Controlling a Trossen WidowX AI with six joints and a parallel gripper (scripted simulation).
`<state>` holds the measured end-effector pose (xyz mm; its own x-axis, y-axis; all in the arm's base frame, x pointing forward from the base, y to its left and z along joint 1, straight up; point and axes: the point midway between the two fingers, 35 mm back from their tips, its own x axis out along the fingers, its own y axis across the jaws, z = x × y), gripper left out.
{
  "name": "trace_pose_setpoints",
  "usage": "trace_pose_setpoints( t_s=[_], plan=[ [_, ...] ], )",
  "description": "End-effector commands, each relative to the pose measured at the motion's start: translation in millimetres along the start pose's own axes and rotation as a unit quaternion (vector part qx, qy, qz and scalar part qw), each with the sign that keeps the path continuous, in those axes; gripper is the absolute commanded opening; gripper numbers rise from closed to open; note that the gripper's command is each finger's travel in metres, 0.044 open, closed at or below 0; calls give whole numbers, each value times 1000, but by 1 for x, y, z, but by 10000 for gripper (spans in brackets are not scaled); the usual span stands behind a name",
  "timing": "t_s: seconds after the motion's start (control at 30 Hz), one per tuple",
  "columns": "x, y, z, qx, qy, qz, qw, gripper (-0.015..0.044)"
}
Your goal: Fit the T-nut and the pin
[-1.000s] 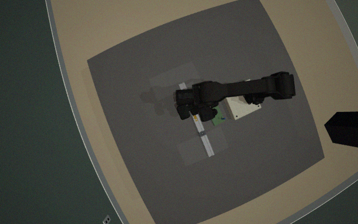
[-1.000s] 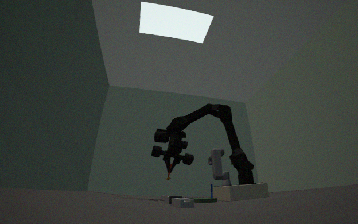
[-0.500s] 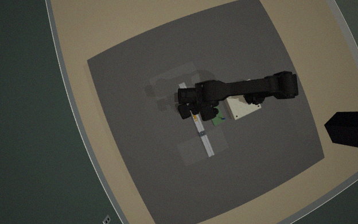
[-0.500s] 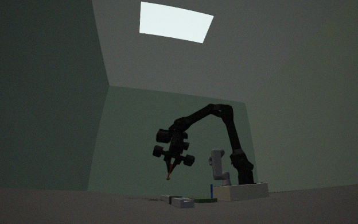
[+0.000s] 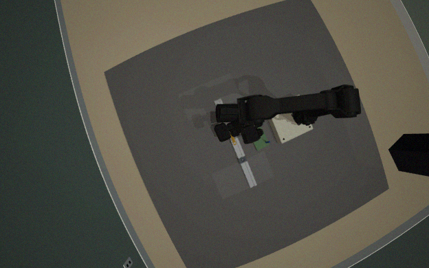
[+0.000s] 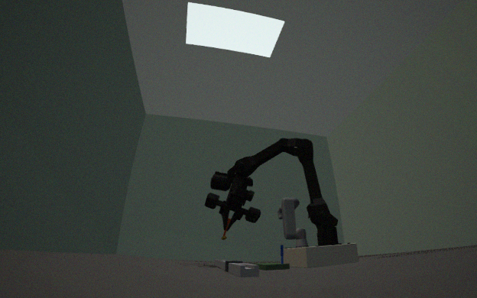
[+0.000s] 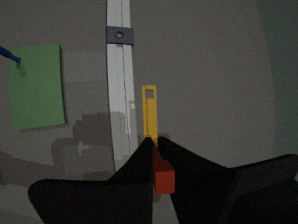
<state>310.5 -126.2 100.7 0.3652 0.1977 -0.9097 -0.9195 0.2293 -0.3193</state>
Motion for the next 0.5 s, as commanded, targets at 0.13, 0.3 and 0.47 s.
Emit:
trace_pose_setpoints(
  t_s=[0.13,0.3,0.47],
  plan=[
    [-1,1,1,-8,-1,-16,1000,-150],
    [-1,2,1,-10,-2,-24,1000,-150],
    [-1,3,1,-12,-2,-32,999,-150]
  ],
)
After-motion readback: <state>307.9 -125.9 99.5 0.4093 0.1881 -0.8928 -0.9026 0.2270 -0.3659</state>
